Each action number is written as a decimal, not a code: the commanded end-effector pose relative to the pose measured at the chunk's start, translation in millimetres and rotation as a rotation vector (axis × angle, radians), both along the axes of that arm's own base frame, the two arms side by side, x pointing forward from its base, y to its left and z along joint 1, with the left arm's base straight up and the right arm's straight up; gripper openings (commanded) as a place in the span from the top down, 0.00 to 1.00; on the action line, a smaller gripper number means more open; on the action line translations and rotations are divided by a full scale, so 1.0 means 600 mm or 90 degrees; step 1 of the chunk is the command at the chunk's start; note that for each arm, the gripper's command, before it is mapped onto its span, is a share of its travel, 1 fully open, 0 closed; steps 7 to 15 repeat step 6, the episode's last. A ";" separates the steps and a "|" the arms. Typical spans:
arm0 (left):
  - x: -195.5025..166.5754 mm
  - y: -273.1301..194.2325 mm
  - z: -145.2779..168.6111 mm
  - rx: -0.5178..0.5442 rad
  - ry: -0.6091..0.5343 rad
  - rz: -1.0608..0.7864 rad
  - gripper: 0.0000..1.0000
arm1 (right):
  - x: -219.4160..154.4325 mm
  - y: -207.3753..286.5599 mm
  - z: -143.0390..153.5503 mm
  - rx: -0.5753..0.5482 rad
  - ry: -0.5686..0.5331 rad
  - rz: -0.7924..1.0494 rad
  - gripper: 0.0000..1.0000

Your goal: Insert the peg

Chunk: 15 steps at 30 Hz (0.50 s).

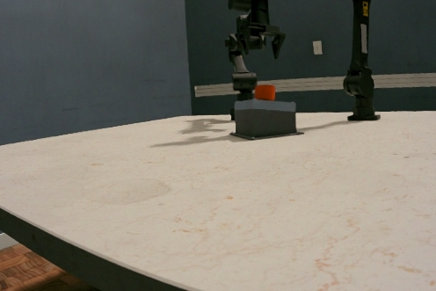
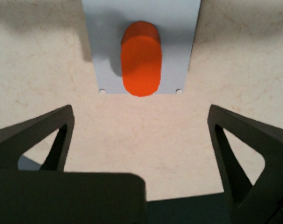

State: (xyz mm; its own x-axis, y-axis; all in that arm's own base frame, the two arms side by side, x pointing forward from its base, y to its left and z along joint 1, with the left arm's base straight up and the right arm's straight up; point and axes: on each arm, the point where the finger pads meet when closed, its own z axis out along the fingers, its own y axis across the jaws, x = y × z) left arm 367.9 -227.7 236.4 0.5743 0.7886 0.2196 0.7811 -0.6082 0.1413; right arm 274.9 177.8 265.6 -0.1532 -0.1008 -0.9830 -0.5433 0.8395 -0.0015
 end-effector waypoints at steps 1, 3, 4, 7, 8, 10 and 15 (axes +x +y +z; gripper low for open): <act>0.009 -0.006 0.033 -0.013 -0.020 0.002 0.00 | 0.004 0.003 0.035 0.013 -0.017 0.000 0.00; 0.009 -0.006 0.033 -0.013 -0.020 0.002 0.00 | 0.004 0.003 0.035 0.013 -0.017 0.000 0.00; 0.009 -0.006 0.033 -0.013 -0.020 0.002 0.00 | 0.004 0.003 0.035 0.013 -0.017 0.000 0.00; 0.009 -0.006 0.033 -0.013 -0.020 0.002 0.00 | 0.004 0.003 0.035 0.013 -0.017 0.000 0.00; 0.009 -0.006 0.033 -0.013 -0.020 0.002 0.00 | 0.004 0.003 0.035 0.013 -0.017 0.000 0.00; 0.009 -0.006 0.033 -0.013 -0.020 0.002 0.00 | 0.004 0.003 0.035 0.013 -0.017 0.000 0.00; 0.009 -0.006 0.033 -0.013 -0.020 0.002 0.00 | 0.004 0.003 0.035 0.013 -0.017 0.000 0.00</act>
